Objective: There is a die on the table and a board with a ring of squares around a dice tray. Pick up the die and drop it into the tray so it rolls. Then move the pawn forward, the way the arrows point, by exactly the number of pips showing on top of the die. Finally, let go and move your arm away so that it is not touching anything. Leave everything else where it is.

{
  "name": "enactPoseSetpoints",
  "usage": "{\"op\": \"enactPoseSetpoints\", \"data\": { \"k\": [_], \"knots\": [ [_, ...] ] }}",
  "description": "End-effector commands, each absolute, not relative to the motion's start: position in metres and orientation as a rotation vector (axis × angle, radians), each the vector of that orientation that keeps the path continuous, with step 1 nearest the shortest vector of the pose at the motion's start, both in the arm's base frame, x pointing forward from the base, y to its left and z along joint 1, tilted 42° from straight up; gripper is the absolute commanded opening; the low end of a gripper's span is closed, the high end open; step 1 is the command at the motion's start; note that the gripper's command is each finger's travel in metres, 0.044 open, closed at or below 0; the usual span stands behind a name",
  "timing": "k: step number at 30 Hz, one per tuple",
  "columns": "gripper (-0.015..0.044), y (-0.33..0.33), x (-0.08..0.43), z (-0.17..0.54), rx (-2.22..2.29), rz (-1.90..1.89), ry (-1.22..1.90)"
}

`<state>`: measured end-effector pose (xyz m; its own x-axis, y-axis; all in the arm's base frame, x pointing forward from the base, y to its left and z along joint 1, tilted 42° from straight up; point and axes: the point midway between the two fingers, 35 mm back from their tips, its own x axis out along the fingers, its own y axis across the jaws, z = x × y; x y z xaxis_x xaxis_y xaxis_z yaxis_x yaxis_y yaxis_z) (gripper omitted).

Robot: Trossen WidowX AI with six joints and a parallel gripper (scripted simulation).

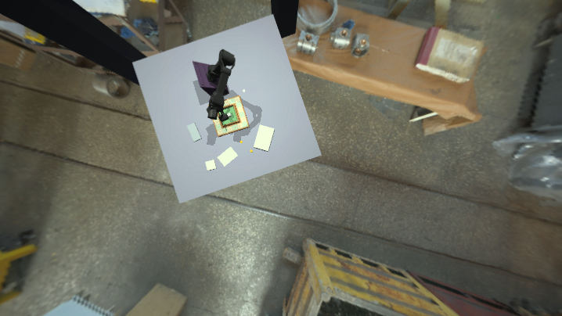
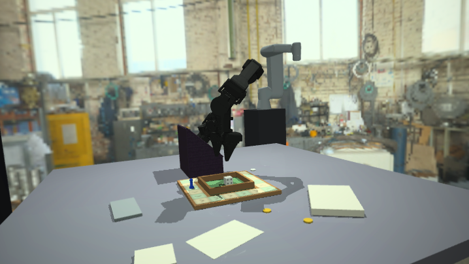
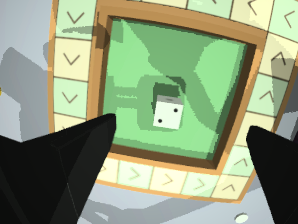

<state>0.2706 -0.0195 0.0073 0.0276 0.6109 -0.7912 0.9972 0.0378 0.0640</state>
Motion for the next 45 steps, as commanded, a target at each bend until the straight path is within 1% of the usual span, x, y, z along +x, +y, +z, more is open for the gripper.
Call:
{"op": "enactPoseSetpoints", "data": {
  "k": [1, 5, 11, 17, 23, 25, 45],
  "knots": [
    [0.0309, -0.029, 0.27, -0.003, 1.509, -0.56, 1.673],
    [0.0204, -0.04, 0.268, -0.019, 1.269, -0.249, 1.669],
    [0.02, -0.055, 0.263, -0.041, 0.894, 0.185, 1.59],
    [0.02, -0.069, 0.256, -0.064, 0.507, 0.574, 1.433],
    [0.02, -0.079, 0.248, -0.083, 0.199, 0.844, 1.259],
    [0.02, -0.08, 0.247, -0.085, 0.149, 0.884, 1.227],
    [0.02, -0.074, 0.247, -0.094, 0.148, 0.885, 1.227]
  ]
}}
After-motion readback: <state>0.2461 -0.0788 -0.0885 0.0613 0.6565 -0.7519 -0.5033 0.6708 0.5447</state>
